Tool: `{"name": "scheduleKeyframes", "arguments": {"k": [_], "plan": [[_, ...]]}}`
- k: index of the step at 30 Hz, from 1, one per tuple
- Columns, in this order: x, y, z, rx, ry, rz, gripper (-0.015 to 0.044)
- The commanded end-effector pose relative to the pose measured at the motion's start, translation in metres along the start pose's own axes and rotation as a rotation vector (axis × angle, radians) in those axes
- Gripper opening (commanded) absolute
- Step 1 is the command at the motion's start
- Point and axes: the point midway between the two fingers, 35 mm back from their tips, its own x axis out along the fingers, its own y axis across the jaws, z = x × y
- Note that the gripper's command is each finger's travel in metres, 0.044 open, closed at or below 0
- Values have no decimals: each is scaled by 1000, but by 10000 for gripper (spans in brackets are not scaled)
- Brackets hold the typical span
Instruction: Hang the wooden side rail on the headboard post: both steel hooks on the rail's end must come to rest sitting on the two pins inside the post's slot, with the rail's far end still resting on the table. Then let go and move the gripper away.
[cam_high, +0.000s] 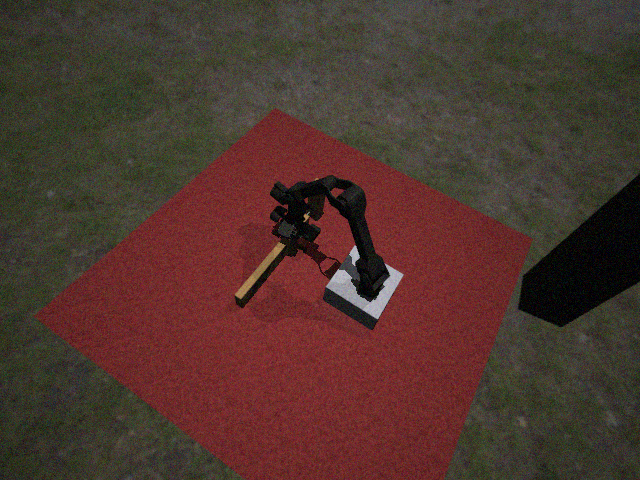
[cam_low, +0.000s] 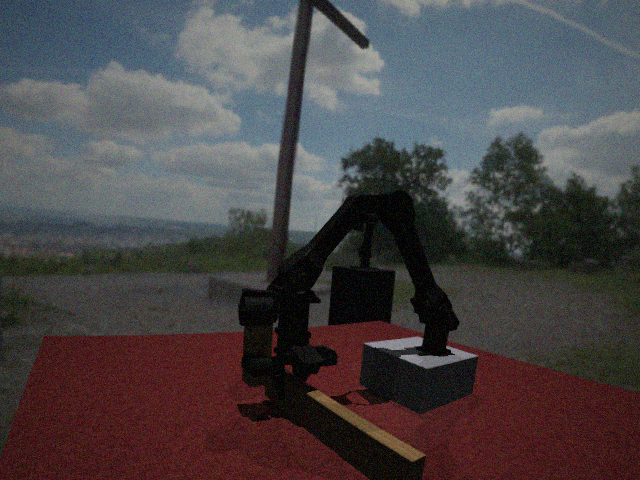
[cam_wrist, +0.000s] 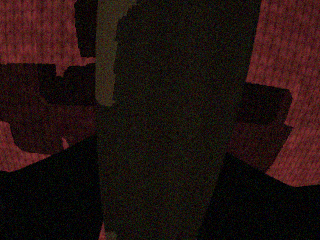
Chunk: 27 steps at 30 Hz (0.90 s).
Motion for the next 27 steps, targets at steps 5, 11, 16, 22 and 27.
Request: {"name": "scheduleKeyframes", "arguments": {"k": [5,11,16,22,27], "plan": [[-4,-1,0,7,-3,-6,0],[-5,-1,0,7,-3,-6,0],[-6,-1,0,7,-3,-6,0],[-7,-1,0,7,-3,-6,0],[-8,-1,0,7,-3,-6,0]]}}
